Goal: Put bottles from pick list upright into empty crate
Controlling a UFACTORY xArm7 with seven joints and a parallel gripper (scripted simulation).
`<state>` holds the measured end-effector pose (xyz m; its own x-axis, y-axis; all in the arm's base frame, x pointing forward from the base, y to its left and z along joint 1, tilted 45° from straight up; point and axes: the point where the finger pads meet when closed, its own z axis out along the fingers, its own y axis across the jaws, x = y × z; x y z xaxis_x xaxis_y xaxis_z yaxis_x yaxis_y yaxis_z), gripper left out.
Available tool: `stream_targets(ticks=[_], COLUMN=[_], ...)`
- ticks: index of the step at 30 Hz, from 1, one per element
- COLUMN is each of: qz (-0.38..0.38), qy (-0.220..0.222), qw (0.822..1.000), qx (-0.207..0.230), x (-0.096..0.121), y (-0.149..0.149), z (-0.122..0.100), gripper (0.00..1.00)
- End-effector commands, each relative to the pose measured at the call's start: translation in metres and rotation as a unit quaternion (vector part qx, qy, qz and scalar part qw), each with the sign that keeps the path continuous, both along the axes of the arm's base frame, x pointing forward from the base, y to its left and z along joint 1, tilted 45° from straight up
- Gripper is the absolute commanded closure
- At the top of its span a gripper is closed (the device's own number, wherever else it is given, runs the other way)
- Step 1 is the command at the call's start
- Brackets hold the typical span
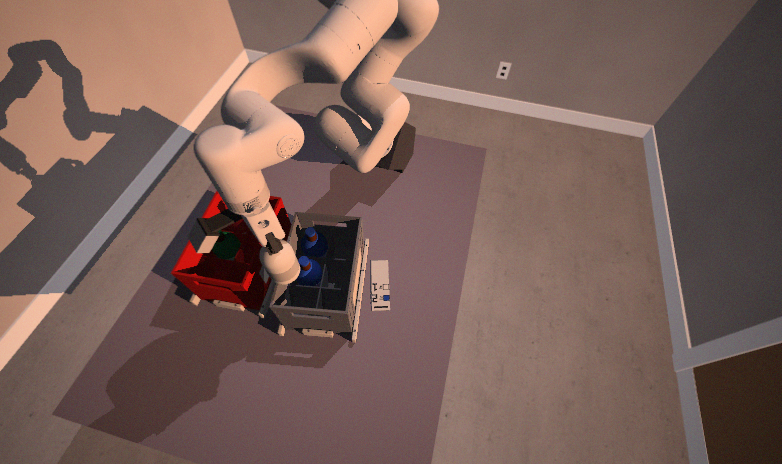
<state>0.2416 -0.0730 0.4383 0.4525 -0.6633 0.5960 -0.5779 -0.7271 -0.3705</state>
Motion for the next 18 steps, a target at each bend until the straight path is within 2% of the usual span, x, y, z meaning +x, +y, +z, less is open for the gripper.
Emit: stream_targets(ticks=[1, 18], qz=[0.0, 0.0], qy=[-0.002, -0.002], qw=[1.0, 1.0], qx=[-0.001, -0.001], x=[0.005, 0.024], y=[0.006, 0.025], z=[0.006, 0.019], gripper=[1.0, 1.0])
